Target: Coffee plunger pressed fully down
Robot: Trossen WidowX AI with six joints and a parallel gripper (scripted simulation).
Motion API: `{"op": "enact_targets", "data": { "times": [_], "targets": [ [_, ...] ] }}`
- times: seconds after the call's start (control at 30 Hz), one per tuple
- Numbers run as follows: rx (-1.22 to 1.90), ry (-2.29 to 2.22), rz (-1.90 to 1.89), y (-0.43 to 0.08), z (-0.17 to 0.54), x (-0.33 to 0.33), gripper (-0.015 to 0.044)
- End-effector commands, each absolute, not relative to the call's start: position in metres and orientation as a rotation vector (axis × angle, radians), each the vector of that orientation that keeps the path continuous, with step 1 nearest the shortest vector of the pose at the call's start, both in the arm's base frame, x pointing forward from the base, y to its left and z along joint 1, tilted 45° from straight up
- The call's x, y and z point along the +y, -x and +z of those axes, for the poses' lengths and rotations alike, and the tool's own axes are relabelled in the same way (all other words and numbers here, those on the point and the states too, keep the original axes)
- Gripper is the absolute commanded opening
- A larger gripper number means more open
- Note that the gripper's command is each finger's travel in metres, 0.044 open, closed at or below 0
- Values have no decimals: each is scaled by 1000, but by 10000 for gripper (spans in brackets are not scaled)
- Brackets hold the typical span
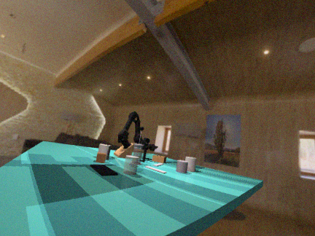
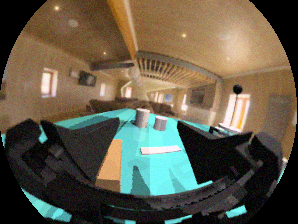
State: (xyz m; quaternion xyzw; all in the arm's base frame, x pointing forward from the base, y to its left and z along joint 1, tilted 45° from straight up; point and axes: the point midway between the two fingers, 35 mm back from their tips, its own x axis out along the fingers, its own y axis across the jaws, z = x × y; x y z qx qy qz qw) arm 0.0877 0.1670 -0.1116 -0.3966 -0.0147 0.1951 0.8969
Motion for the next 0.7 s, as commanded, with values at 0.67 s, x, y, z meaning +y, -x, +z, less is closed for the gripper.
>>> {"op": "enact_targets", "data": {
  "times": [0.67],
  "targets": [
    [242,789,204,-99,-76,222,440]
  ]
}}
